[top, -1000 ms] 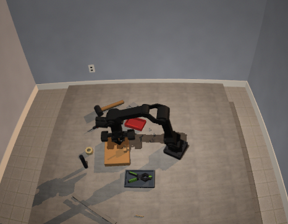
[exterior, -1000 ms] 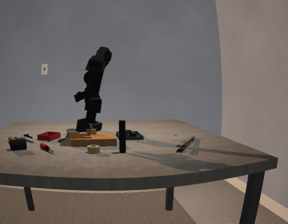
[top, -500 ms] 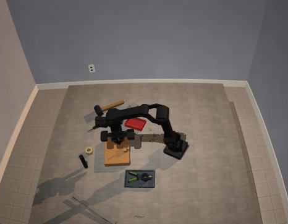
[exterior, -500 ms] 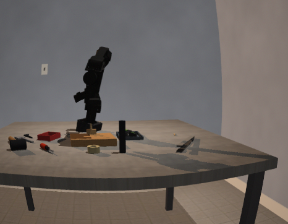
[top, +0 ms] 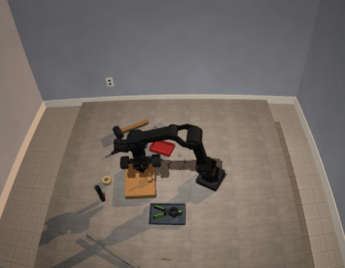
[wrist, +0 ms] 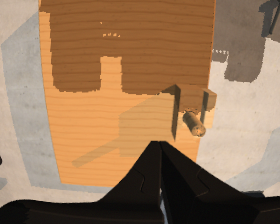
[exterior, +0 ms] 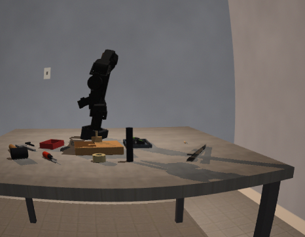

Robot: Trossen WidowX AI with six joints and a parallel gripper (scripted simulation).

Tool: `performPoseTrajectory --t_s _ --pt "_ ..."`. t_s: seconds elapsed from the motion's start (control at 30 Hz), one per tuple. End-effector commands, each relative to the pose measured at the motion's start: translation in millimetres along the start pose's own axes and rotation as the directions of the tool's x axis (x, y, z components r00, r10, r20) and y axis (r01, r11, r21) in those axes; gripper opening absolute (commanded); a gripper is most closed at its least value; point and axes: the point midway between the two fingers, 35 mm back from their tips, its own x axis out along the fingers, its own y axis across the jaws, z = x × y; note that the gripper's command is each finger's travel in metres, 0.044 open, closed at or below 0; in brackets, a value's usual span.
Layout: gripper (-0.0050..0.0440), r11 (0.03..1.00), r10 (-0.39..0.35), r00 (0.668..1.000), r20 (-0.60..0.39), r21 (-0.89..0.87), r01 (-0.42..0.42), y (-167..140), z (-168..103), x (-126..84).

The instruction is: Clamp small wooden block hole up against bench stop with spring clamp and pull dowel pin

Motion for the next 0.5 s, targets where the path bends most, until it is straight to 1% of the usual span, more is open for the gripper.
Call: performPoseTrajectory --t_s 0.0,0.47 --pt "0.0000 1.000 0.002 1.000 0.000 -0.005 -0.002 2.8 1.6 3.2" --pt "0.0000 1.000 0.002 1.000 0.000 -0.005 -0.002 4.1 1.9 22.7"
